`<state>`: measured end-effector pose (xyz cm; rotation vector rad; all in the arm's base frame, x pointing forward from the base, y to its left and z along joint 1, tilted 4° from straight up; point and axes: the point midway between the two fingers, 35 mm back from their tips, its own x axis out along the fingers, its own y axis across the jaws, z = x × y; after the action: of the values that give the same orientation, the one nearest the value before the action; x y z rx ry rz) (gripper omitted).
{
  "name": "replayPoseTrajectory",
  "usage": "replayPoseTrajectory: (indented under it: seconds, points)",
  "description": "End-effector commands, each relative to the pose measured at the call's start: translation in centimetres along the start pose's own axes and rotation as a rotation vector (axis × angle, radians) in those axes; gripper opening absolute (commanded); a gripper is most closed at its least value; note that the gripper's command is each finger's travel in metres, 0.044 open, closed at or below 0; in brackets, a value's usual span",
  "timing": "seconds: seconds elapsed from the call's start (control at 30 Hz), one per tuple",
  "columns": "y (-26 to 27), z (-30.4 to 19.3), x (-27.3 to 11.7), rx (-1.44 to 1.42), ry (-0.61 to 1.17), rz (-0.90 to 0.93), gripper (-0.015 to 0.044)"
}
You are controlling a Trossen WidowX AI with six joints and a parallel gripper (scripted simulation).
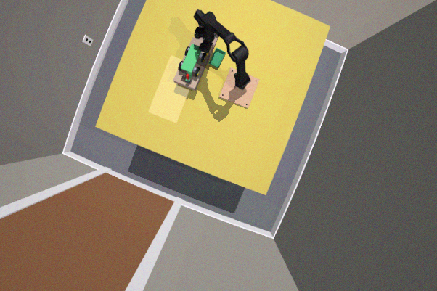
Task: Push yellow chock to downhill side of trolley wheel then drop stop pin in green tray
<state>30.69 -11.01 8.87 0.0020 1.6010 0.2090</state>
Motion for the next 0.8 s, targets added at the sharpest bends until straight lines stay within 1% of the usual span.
replayPoseTrajectory:
  seconds: [0.0, 0.77]
  points:
    - [0.5, 0.0, 0.0, 0.002, -0.004, 0.004, 0.0]
    - [2.5, 0.0, -0.1, 0.002, -0.004, 0.006, 0.0]
